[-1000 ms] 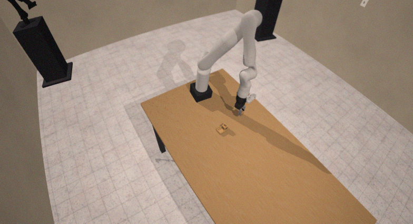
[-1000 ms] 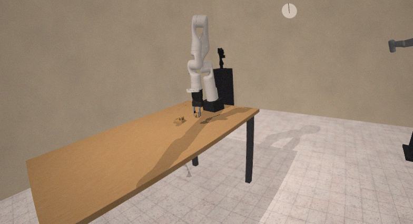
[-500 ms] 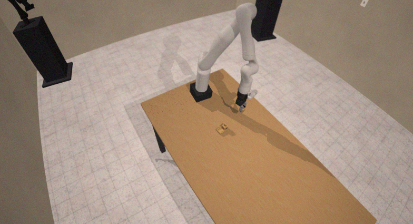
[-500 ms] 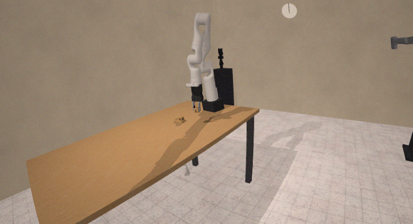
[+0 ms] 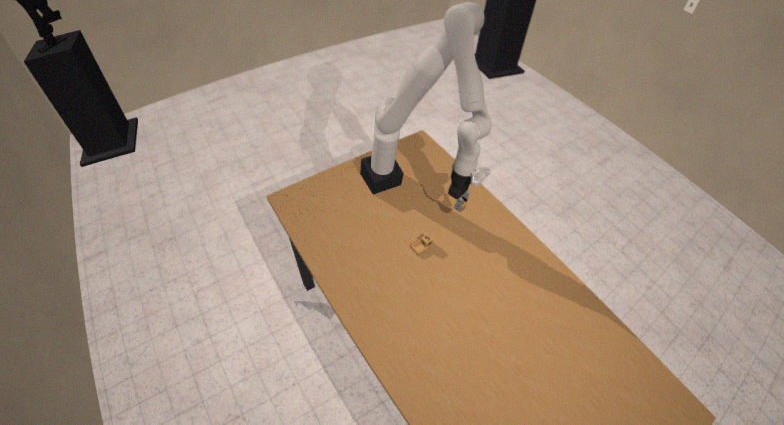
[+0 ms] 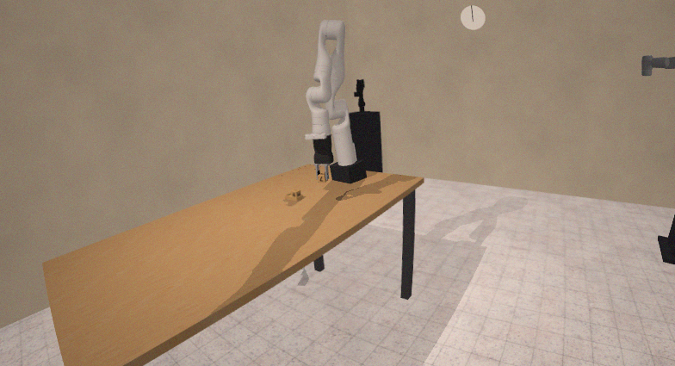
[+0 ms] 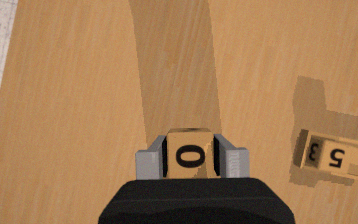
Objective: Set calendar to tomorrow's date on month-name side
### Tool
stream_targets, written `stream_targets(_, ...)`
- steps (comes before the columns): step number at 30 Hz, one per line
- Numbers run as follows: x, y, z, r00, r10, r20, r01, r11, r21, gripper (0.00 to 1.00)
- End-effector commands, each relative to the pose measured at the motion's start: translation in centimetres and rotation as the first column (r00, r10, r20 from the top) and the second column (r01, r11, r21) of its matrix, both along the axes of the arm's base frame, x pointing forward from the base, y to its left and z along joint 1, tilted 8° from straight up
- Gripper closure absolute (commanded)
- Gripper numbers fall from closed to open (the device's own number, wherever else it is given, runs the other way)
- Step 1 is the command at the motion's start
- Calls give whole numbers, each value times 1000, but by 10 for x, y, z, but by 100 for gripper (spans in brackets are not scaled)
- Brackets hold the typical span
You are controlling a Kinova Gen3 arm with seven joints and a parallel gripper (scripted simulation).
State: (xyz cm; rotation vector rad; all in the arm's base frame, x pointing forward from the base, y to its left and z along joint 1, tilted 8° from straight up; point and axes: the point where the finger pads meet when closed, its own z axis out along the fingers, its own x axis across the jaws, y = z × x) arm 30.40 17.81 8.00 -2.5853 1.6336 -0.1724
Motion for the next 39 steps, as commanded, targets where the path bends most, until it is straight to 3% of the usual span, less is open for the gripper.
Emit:
stream_targets(1,-1,1,2,1000,-1,-3,1,1000,2,40)
stream_targets(20,2,-3,1,999,42,-6,-42,999,-4,40)
stream_targets(39,21,-32,3,947,320,-22,-321,947,-35,40)
